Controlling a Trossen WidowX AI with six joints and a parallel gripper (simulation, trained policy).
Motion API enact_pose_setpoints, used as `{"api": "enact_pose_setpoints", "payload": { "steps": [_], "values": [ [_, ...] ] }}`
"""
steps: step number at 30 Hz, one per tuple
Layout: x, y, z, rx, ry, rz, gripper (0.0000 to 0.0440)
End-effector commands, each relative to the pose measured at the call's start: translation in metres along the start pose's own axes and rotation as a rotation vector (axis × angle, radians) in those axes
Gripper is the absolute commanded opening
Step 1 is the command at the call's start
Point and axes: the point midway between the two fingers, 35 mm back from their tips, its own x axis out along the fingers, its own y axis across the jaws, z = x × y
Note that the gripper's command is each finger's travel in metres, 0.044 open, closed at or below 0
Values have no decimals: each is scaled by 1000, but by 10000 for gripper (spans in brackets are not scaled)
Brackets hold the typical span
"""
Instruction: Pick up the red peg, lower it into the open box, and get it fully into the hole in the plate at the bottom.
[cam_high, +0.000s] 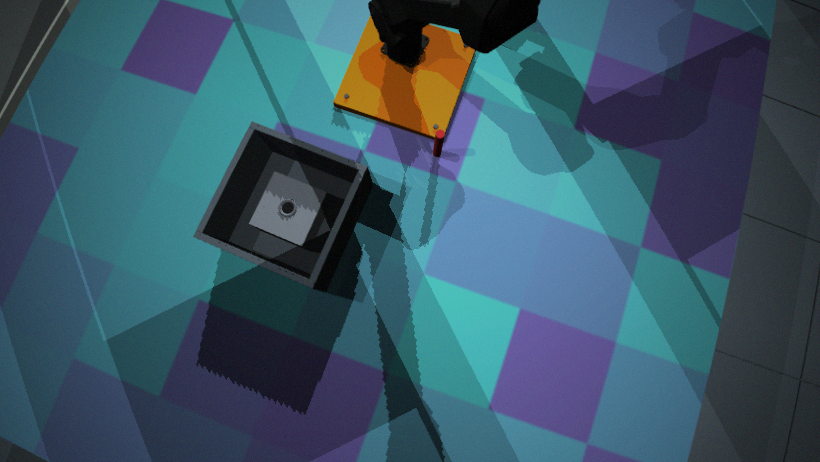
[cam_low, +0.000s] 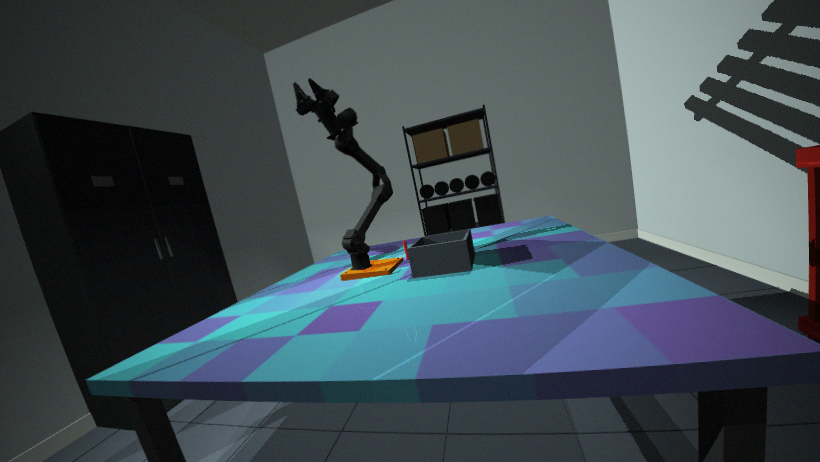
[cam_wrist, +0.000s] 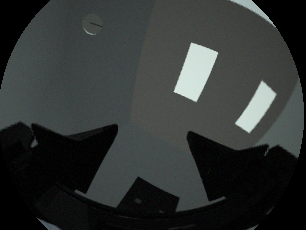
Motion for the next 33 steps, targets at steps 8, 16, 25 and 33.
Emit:
{"api": "enact_pose_setpoints", "payload": {
  "steps": [8,16,25,33],
  "values": [
    [-4,95,-22,226,104,279,440],
    [-23,166,-22,376,180,493,440],
    [-62,239,-7,519,268,748,440],
    [-111,292,19,618,344,987,440]
  ]
}}
